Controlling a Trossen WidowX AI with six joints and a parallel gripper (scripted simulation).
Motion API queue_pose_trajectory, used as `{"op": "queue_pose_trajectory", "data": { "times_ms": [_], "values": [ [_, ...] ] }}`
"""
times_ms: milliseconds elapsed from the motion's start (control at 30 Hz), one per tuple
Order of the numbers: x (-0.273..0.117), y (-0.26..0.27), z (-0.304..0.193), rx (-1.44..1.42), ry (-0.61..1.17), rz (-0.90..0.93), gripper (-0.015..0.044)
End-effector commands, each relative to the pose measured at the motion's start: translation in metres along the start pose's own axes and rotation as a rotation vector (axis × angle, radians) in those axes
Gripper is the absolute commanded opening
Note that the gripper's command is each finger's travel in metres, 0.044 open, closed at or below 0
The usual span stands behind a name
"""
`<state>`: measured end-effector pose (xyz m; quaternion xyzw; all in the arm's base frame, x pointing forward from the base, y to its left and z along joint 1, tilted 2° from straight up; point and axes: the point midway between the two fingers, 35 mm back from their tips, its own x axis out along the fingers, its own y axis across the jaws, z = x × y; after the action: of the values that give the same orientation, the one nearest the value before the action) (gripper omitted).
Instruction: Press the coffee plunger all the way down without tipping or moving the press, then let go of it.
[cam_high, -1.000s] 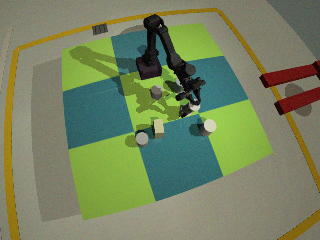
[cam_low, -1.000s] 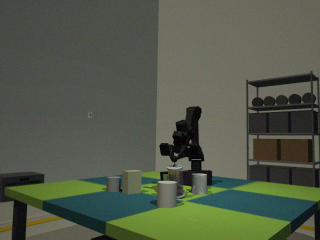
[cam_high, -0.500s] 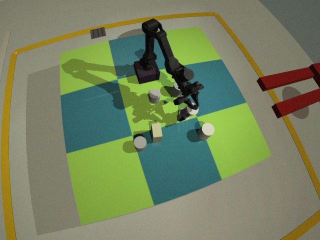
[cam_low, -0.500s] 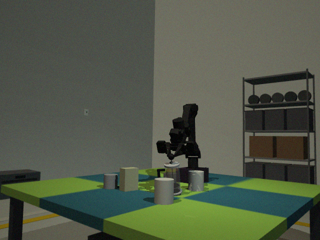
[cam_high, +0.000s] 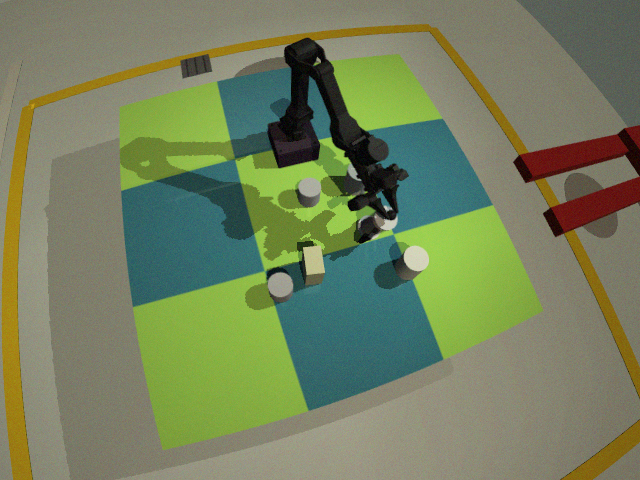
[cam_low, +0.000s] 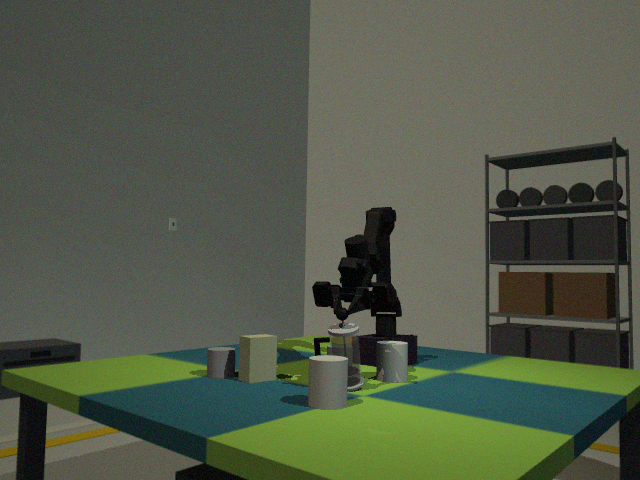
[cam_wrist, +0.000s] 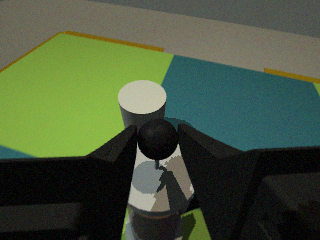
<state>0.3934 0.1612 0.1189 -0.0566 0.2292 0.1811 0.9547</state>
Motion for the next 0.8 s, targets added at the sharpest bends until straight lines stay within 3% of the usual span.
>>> {"op": "queue_pose_trajectory", "data": {
  "times_ms": [0, 767],
  "values": [
    [0.0047, 0.0, -0.0089, -0.009, 0.029, 0.0, 0.0123],
    [0.0084, 0.0, -0.0066, -0.009, 0.029, 0.0, 0.0123]
  ]
}}
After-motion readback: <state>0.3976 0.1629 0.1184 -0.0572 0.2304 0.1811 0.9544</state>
